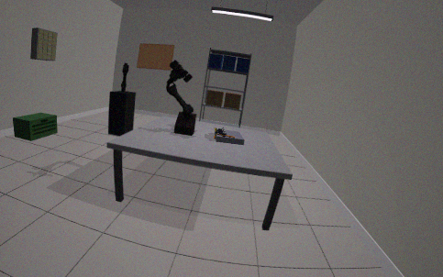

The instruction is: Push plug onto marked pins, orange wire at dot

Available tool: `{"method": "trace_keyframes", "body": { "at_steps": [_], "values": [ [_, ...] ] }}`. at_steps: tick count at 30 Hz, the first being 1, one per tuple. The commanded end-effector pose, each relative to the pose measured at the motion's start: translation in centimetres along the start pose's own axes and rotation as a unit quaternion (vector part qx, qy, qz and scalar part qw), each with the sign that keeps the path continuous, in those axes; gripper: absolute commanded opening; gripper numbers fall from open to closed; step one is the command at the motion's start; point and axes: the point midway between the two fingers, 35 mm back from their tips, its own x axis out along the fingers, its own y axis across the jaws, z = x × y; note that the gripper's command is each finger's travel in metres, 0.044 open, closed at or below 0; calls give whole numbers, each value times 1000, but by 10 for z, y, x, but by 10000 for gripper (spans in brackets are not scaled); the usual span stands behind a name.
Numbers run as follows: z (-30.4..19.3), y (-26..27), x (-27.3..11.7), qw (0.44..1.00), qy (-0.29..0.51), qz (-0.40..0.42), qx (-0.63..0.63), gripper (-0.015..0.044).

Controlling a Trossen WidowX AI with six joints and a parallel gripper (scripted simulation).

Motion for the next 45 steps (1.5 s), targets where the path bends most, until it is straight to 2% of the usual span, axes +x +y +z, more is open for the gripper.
{"method": "trace_keyframes", "body": {
  "at_steps": [1,20,45],
  "values": [
    [0,-14,8,1000,9,-19,-24,115],
    [-4,-70,31,988,52,-78,-123,115],
    [-20,-165,46,932,152,-146,-294,115]
  ]
}}
